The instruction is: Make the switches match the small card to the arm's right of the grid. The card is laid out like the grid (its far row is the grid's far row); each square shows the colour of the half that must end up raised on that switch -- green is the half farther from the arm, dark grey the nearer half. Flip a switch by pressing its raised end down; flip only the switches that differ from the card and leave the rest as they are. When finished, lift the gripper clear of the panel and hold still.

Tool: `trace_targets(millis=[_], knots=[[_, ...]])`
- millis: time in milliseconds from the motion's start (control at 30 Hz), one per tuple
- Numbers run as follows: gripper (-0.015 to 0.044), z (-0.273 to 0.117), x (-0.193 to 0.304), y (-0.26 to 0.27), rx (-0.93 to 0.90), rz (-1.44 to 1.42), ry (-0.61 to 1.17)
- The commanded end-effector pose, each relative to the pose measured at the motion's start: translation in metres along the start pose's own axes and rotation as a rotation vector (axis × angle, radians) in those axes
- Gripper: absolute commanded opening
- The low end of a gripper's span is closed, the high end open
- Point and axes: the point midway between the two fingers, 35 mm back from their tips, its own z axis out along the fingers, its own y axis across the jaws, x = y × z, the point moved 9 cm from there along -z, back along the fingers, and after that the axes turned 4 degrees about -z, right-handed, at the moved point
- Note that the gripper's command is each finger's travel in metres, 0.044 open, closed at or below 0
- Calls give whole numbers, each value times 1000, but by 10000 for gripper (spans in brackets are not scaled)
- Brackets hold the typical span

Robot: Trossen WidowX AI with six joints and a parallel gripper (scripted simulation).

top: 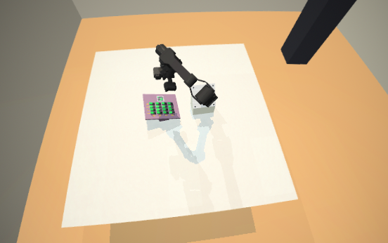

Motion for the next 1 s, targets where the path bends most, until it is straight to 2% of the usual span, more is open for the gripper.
trace_targets(millis=[0,333,467,633,767,967], knots=[[374,2,-1,1,1,1,1],[111,96,-67,65,-13,10,26],[6,103,-70,71,-22,10,28],[0,106,-70,71,-22,10,30],[0,138,-72,72,-25,9,53],[0,138,-72,72,-25,9,53]])
